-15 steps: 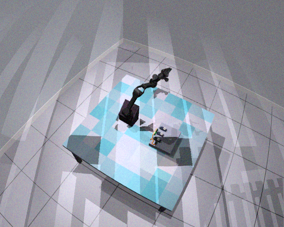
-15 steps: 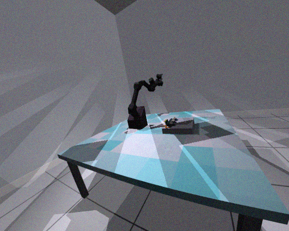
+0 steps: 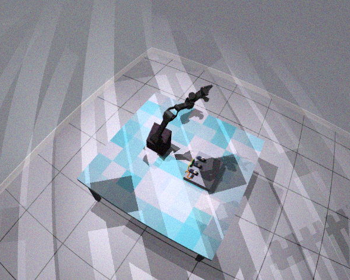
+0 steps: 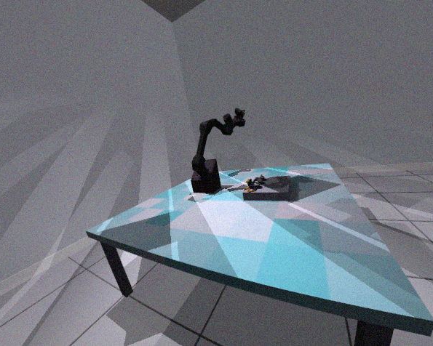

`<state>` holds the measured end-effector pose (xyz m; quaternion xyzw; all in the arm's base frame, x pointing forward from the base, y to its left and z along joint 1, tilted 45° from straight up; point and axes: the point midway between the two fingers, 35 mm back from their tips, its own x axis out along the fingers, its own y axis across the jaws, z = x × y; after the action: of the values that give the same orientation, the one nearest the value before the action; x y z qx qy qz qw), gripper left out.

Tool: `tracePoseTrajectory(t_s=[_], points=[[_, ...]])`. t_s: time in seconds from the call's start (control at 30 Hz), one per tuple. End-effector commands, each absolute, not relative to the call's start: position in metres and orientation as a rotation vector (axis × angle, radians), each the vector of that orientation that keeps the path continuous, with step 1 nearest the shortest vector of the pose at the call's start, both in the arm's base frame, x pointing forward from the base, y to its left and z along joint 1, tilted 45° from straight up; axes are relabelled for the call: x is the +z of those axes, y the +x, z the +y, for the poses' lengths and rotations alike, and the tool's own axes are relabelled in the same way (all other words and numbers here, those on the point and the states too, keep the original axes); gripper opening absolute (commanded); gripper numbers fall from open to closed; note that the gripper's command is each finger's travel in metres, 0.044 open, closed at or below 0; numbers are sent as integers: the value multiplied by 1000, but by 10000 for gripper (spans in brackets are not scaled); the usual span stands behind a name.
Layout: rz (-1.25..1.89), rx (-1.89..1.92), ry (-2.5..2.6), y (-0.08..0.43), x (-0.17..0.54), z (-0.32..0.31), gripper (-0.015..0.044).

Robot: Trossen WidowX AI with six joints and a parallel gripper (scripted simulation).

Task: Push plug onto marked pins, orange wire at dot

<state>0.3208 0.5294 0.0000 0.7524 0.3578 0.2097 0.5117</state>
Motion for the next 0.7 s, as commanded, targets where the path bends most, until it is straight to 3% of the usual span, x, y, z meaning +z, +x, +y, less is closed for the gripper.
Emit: tracePoseTrajectory(t_s=[0.0,0.67], points=[[823,508,1765,336,14,518,115],[589,508,1517,404,104,446,115]])
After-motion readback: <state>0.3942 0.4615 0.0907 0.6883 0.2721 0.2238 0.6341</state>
